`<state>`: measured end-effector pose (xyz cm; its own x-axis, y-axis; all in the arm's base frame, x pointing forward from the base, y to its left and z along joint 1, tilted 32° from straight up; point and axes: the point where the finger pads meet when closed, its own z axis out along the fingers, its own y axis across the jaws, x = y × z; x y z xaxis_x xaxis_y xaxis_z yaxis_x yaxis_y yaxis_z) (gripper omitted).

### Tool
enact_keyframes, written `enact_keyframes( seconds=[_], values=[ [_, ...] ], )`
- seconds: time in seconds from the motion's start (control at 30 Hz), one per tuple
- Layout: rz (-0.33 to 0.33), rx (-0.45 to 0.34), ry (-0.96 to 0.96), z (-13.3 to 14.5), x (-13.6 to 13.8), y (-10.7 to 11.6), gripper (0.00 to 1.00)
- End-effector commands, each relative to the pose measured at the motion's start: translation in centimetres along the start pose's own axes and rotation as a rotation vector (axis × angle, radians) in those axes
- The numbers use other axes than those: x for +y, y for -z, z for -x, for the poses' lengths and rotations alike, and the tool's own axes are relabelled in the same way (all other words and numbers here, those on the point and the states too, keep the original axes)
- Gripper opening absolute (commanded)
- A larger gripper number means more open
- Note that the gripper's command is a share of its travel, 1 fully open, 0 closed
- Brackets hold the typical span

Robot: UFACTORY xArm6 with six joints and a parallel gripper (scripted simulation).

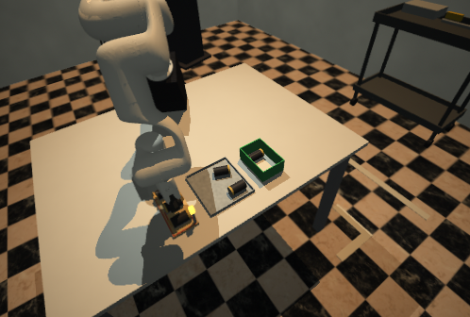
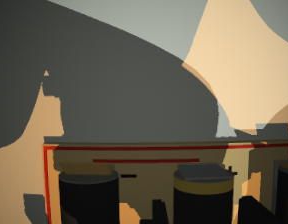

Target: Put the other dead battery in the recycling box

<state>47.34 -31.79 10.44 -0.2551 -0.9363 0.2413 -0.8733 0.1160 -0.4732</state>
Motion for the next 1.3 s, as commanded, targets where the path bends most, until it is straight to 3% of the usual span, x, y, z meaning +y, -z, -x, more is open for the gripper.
enact_keyframes(
  seconds=[0.0, 0.4, 0.9, 1.27],
  values=[
    [-0.003, 0.001, 0.0, -0.1, -0.1, 0.1, 0.51],
    [-0.003, 0.001, 0.0, -0.1, -0.1, 0.7, 0.51],
    [-0.003, 0.001, 0.0, 0.0, -0.1, 6.4, 0.51],
    [-0.003, 0.001, 0.0, 0.0, -0.1, 6.6, 0.51]
  ],
)
